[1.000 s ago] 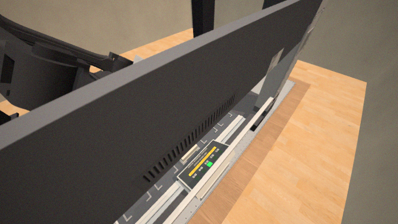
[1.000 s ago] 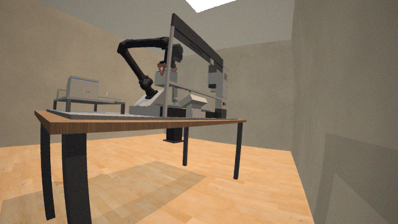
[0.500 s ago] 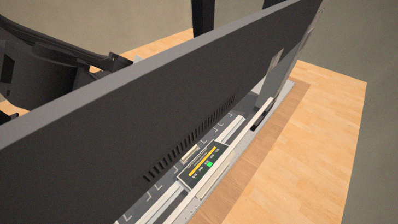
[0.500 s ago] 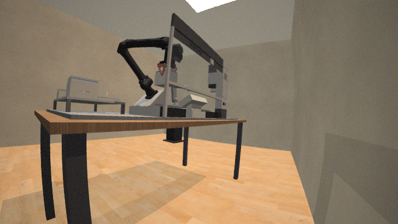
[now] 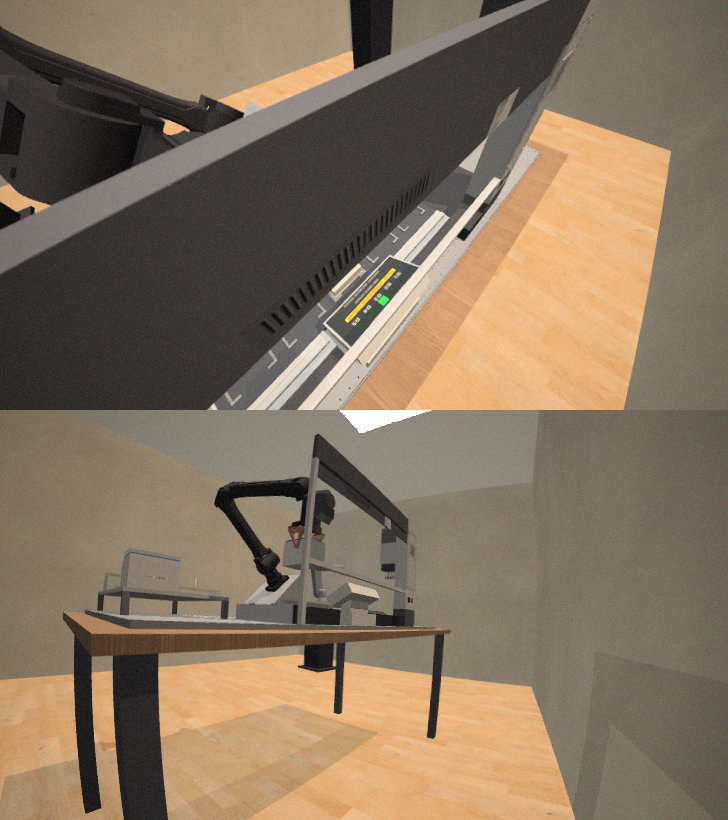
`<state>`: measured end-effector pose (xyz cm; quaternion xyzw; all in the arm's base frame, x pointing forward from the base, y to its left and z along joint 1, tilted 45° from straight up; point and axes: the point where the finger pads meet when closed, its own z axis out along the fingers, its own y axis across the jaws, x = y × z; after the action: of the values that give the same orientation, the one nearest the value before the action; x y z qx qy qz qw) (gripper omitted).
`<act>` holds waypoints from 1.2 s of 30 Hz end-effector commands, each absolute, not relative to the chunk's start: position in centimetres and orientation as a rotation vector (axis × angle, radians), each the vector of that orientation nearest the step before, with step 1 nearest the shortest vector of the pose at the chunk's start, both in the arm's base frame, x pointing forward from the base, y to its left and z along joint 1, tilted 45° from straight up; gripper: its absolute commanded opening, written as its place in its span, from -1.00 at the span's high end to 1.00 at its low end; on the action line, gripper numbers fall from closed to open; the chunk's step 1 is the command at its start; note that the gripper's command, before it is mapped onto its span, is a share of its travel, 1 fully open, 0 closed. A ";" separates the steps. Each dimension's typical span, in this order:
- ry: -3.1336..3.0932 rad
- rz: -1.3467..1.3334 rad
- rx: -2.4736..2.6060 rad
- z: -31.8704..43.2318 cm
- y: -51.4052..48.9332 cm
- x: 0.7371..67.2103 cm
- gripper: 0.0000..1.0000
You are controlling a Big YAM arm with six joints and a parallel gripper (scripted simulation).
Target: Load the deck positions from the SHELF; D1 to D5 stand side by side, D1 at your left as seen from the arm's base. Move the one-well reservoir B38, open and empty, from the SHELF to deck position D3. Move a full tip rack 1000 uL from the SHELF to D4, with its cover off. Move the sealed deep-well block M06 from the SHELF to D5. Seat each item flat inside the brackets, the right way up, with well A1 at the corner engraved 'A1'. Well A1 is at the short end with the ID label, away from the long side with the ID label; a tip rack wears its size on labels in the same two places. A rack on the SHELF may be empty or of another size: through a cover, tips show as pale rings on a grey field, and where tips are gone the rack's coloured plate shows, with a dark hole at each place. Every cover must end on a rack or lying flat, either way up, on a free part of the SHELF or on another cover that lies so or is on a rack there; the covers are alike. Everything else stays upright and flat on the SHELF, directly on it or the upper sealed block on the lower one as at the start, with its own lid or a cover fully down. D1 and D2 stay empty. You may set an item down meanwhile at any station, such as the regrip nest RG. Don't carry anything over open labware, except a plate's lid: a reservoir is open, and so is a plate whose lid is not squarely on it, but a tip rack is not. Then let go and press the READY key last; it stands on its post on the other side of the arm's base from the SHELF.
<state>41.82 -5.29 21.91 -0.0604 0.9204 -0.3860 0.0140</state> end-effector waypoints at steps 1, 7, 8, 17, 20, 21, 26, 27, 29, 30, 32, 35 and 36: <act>2.821 -1.178 -0.165 23.9 -5.0 43.6 1.00; 2.822 -1.179 -0.163 24.0 -5.1 43.7 1.00; 2.822 -1.178 -0.163 24.0 -5.1 43.7 1.00; 2.823 -1.179 -0.166 24.0 -5.1 43.8 1.00; 2.823 -1.180 -0.165 23.9 -5.1 43.8 1.00; 2.825 -1.181 -0.166 23.9 -5.1 43.8 1.00; 2.823 -1.179 -0.166 24.0 -5.1 43.8 1.00; 2.824 -1.180 -0.167 23.9 -5.1 43.8 1.00; 2.825 -1.181 -0.166 23.9 -5.1 43.8 1.00; 2.825 -1.180 -0.166 23.9 -5.1 43.8 1.00; 2.824 -1.180 -0.166 24.0 -5.1 43.8 1.00; 2.823 -1.180 -0.166 24.0 -5.1 43.8 1.00; 2.824 -1.180 -0.166 24.0 -5.1 43.8 1.00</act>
<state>42.05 -5.31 21.92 -0.0606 0.9204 -0.3860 0.0135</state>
